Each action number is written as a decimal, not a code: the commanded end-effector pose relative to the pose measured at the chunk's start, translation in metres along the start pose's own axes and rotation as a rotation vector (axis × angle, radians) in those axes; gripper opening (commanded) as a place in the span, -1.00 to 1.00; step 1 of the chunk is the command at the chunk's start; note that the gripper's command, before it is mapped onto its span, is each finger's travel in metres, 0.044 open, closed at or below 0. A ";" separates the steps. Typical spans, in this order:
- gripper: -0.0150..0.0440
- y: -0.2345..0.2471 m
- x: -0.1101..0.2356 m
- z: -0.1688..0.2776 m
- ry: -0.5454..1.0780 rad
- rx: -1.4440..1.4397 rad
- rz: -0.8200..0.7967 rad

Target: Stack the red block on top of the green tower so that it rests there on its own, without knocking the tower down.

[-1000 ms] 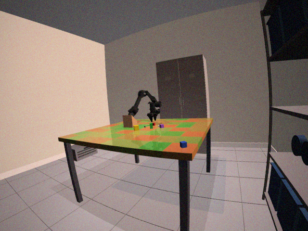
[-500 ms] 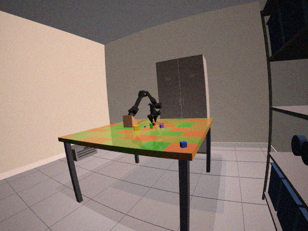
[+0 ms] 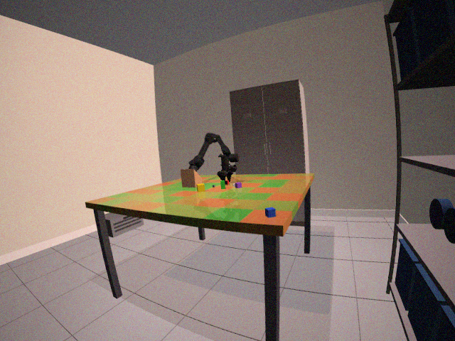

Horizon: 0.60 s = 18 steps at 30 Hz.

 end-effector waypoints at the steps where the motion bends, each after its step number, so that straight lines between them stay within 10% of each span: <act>1: 1.00 -0.002 -0.003 0.002 0.006 -0.011 0.001; 13: 1.00 -0.002 -0.002 0.002 0.006 -0.011 0.001; 18: 0.56 -0.002 -0.002 0.002 0.006 -0.011 0.001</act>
Point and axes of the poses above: the point midway between the two fingers, 35 mm back from their tips, its own x axis back along the fingers, its own y axis across the jaws, z = x × y, the point moved 4 cm from there along x, back along the fingers, and after that the axes turned 13 degrees about x, right-handed, at the moved point
